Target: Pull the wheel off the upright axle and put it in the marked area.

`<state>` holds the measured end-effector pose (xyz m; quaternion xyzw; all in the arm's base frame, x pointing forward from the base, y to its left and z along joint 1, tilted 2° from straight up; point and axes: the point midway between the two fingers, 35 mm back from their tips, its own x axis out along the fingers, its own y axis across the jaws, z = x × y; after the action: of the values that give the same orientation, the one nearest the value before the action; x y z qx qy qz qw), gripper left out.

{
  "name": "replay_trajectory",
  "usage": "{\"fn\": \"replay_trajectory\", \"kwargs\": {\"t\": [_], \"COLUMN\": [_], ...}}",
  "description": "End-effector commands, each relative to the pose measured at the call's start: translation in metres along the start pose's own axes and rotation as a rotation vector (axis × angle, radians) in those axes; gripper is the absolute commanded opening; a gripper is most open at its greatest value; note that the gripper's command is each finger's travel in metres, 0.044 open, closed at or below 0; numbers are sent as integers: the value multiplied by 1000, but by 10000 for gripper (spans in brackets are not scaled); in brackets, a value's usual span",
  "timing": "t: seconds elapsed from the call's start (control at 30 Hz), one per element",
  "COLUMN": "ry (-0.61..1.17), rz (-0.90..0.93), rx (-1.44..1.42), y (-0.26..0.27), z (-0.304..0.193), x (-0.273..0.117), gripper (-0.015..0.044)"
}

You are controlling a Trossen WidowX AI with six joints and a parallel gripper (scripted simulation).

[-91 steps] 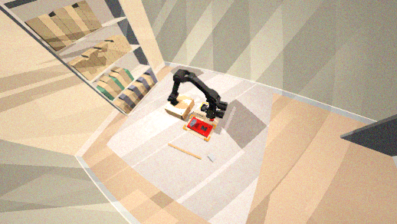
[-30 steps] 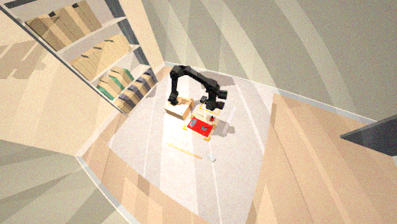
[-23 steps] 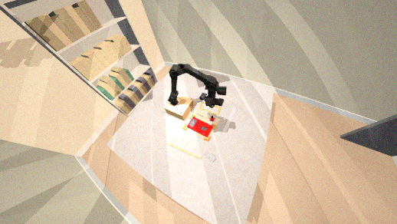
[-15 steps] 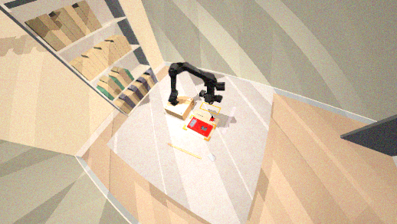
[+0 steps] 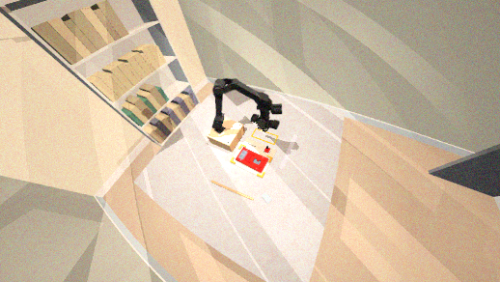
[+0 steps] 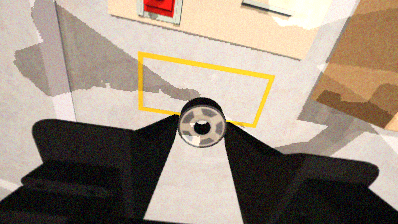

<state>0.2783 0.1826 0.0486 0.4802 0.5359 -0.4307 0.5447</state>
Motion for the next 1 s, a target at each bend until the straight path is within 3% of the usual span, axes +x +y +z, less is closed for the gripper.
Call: {"fn": "replay_trajectory", "kwargs": {"t": [0.0, 0.33, 0.53, 0.9, 0.97], "ry": [-6, -6, -6, -5, -5], "rz": [-7, -8, -8, -12, -12], "rx": [5, 5, 5, 0, 1], "y": [-1, -3, -3, -3, -3], "z": [1, 2, 2, 2, 1], "x": [16, 81, 85, 79, 70], "gripper": [0, 0, 0, 289, 300]}}
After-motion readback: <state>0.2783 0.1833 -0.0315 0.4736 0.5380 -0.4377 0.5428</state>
